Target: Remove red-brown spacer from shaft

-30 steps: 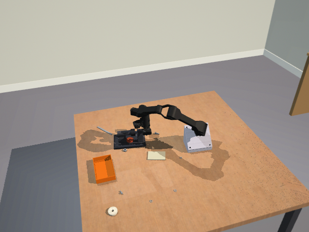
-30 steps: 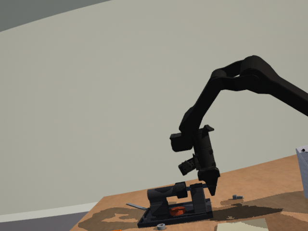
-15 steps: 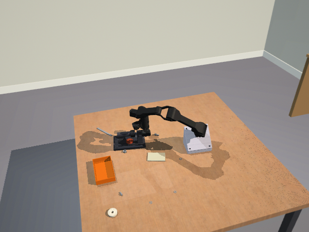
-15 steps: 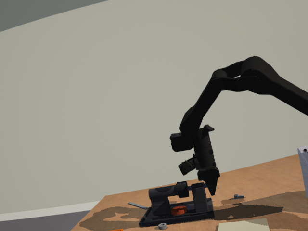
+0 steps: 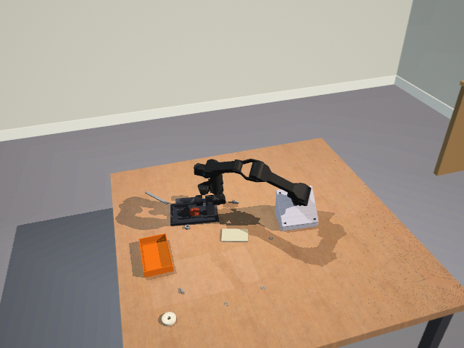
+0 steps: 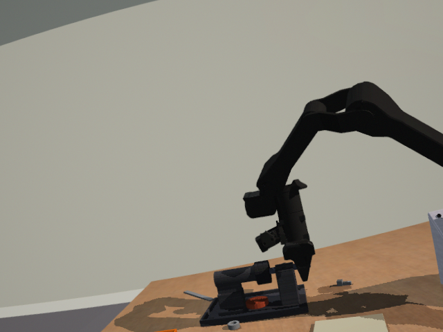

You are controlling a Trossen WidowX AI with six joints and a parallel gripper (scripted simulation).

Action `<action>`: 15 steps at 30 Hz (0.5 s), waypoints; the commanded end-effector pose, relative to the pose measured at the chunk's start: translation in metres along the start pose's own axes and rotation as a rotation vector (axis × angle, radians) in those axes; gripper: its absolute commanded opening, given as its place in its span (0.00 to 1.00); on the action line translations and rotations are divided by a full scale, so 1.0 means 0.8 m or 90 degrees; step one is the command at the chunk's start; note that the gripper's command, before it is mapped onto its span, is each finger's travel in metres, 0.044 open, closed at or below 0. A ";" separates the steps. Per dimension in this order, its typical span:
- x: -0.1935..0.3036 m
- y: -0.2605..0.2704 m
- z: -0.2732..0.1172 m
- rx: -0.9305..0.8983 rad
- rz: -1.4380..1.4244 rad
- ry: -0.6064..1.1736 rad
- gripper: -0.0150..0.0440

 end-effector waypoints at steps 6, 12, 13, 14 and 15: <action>-0.006 -0.001 -0.003 0.003 -0.001 -0.005 0.25; -0.007 -0.001 -0.003 0.003 -0.001 -0.005 0.25; -0.007 -0.001 -0.003 0.003 -0.001 -0.005 0.25; -0.007 -0.001 -0.003 0.003 -0.001 -0.005 0.25; -0.008 -0.001 -0.003 0.003 -0.001 -0.005 0.25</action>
Point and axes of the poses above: the point midway between the two fingers, 35 mm back from their tips, its own z axis out along the fingers, its own y axis across the jaws, x = y × z, the point moved 2 cm from there along -z, back along the fingers, and after that the axes turned 3 degrees about -z, right-handed, at the moved point
